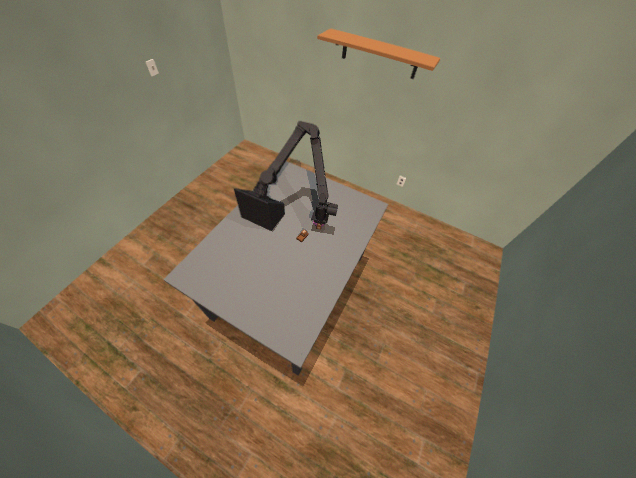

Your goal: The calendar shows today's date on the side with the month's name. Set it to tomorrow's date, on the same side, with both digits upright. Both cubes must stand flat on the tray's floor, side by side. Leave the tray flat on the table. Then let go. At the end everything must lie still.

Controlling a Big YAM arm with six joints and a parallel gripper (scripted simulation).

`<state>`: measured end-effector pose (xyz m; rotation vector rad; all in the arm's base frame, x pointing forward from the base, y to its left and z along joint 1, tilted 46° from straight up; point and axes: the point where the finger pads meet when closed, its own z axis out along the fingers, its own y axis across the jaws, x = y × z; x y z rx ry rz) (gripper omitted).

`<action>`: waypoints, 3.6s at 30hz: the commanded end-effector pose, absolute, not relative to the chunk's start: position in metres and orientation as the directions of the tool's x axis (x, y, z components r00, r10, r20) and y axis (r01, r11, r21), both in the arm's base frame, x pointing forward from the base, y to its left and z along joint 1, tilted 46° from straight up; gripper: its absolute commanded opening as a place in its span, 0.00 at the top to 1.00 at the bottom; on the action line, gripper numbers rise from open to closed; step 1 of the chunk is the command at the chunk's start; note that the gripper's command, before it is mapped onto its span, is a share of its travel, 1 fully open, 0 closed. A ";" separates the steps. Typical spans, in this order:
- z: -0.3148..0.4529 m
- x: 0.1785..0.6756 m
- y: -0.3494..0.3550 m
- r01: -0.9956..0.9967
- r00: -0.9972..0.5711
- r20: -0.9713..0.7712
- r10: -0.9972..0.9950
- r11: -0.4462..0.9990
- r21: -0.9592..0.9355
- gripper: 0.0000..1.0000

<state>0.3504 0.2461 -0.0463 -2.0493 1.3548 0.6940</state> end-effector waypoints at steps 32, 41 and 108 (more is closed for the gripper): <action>-0.045 0.357 0.253 -0.928 0.360 -0.694 -0.623 -0.316 -0.198 0.74; -0.045 0.357 0.253 -0.928 0.360 -0.694 -0.623 -0.316 -0.198 0.74; -0.047 0.356 0.254 -0.928 0.359 -0.695 -0.624 -0.316 -0.196 0.74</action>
